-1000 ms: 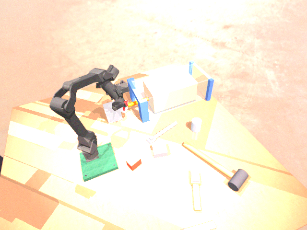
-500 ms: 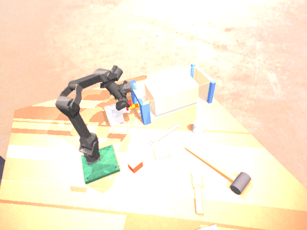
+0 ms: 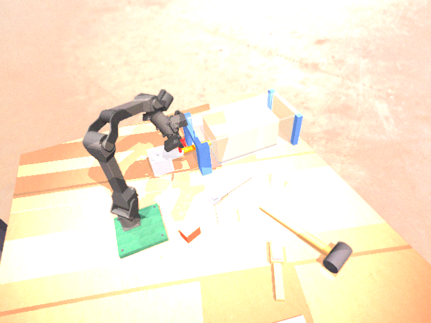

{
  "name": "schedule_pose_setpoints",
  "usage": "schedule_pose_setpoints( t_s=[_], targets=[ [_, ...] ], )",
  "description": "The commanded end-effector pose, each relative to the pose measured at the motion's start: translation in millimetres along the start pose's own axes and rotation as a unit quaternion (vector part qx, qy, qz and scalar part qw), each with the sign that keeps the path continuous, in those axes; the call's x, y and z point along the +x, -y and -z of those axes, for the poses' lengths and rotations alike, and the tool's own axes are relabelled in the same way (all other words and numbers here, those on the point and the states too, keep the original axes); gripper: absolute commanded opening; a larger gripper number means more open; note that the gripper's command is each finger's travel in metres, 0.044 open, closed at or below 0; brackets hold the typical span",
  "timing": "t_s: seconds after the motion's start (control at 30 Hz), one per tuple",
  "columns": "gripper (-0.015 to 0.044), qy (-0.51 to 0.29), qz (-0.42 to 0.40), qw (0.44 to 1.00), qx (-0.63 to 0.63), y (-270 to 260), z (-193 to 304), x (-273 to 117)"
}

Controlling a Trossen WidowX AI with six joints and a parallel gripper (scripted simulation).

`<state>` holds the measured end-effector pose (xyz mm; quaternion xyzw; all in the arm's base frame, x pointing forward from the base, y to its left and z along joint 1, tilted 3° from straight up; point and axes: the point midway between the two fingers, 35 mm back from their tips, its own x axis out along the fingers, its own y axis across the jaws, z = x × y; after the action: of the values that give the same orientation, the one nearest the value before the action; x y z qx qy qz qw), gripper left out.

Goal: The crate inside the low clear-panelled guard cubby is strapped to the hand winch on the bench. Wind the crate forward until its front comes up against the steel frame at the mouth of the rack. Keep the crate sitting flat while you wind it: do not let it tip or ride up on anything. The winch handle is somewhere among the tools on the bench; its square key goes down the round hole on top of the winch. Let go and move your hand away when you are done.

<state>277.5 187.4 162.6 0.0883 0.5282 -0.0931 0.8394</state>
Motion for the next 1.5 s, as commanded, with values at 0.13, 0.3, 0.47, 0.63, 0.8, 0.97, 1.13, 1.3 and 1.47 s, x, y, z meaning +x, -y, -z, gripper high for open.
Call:
schedule_pose_setpoints(
  t_s=[0.13,0.3,0.47,0.63,0.8,0.97,1.13,1.3,1.47],
  targets=[
    [0.0,0.0,-0.007,1.0,0.003,-17.2,-1.3,2.7],
    [0.0,0.0,-0.007,1.0,0.003,-24.1,-1.7,2.7],
    [0.0,0.0,-0.008,1.0,0.003,-30.4,-1.7,2.5],
    [0.0,0.0,-0.008,1.0,0.003,-37.3,-1.2,2.1],
    [0.0,0.0,-0.008,1.0,0.003,-43.6,-0.5,1.6],
    [0.0,-0.001,-0.008,1.0,0.003,-50.3,0.8,0.8],
    [0.0,-0.001,-0.009,1.0,0.004,-56.4,2.3,-0.1],
    [0.0,-0.001,-0.009,1.0,0.004,-62.9,4.4,-1.3],
    [0.0,-0.001,-0.009,1.0,0.004,-68.7,6.6,-2.5]
  ],
)
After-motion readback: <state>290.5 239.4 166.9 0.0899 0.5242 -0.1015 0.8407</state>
